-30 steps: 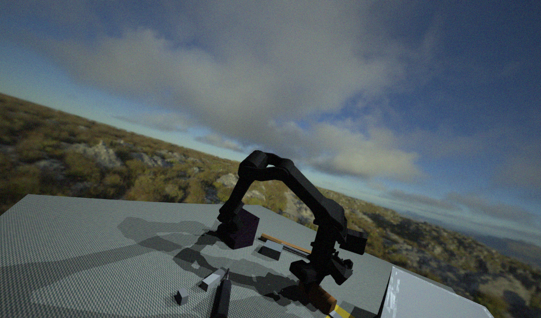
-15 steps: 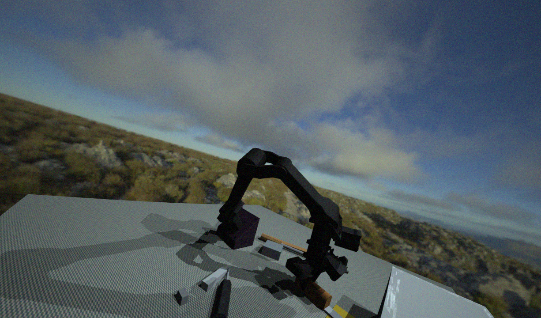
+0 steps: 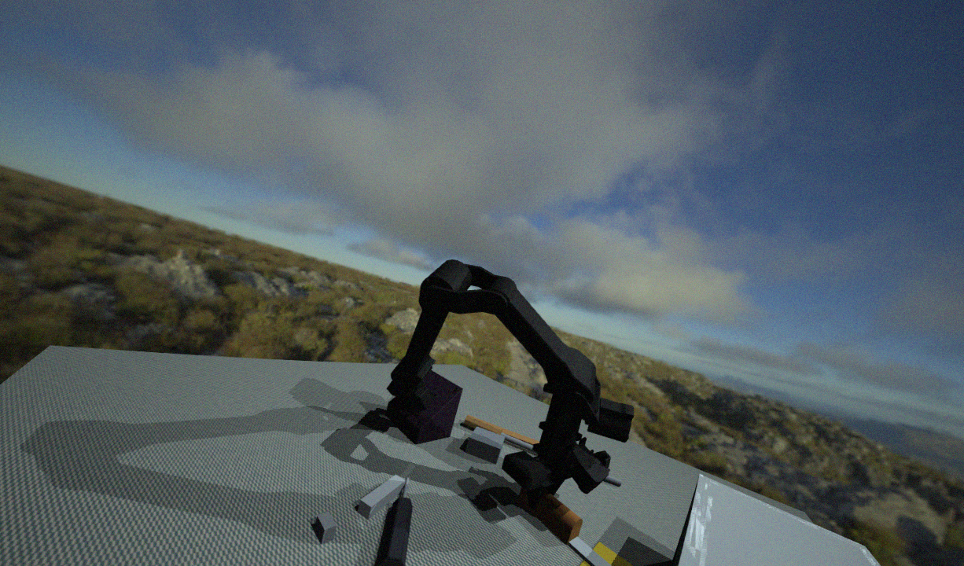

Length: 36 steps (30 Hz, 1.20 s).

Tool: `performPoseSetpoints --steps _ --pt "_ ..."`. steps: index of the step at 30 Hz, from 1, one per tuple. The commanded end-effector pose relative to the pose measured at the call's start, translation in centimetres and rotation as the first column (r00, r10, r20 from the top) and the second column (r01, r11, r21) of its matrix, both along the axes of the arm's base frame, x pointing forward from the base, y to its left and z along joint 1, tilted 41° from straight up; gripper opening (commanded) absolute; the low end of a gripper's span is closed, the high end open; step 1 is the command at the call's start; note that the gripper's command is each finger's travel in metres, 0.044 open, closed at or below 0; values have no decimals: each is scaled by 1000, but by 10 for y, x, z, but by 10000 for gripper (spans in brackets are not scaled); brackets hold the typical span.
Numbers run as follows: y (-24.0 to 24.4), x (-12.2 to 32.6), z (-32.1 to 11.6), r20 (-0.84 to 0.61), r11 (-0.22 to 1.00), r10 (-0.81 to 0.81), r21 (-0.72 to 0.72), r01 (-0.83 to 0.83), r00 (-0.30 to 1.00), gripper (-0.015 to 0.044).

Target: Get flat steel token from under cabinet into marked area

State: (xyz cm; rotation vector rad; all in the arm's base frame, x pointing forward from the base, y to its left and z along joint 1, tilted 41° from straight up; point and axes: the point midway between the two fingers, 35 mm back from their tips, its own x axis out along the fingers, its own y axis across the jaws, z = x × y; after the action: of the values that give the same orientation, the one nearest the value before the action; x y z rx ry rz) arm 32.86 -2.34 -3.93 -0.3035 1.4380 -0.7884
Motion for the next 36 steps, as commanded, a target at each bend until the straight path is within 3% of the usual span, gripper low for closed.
performPoseSetpoints --steps 1,36 --pt "2 -8 -2 -3 1000 -2 -1 2 1000 0" --pt "15 -49 -10 -6 1000 -2 0 2 1000 0"
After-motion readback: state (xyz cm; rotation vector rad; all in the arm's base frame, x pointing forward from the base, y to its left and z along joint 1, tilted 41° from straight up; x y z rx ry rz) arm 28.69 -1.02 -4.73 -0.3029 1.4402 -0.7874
